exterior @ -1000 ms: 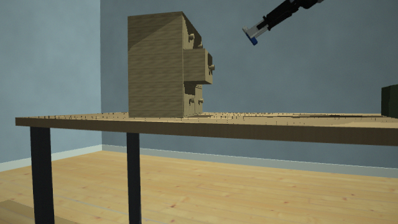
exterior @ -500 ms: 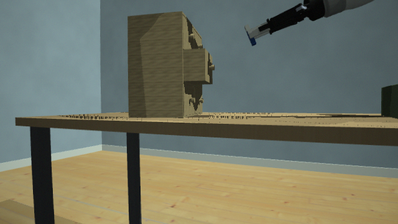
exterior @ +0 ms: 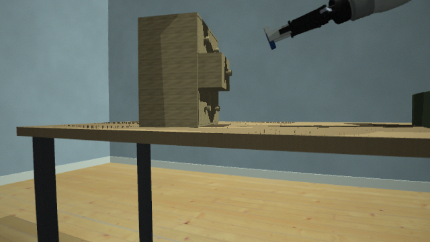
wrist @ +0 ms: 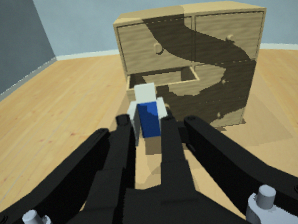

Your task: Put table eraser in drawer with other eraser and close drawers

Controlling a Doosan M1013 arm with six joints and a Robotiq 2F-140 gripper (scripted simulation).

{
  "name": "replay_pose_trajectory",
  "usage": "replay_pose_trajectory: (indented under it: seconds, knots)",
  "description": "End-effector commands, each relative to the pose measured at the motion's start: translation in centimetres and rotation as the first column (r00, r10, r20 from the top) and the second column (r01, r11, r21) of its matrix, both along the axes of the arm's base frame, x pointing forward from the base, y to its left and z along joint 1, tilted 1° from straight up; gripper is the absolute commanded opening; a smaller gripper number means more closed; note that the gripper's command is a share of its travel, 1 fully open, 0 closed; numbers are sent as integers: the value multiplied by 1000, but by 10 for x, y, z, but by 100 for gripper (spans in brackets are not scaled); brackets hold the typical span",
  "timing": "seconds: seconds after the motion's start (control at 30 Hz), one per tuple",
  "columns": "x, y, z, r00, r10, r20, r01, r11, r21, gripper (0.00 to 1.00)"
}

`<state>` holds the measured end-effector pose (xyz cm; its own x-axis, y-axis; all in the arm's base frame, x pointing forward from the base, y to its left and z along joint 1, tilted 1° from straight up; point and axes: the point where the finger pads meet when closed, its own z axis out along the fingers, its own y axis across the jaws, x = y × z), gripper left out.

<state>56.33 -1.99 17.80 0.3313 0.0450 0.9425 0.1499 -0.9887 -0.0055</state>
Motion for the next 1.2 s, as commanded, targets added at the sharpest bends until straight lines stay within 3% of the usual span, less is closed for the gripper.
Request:
replay_pose_trajectory:
  seconds: [0.0, 0.77, 1.17]
  knots:
    - [1, 0, 0, 1000, 0, 0, 0, 1000, 0, 11]
    - [37, 6, 0, 1000, 0, 0, 0, 1000, 0, 11]
    - [84, 13, 1, 1000, 0, 0, 0, 1000, 0, 11]
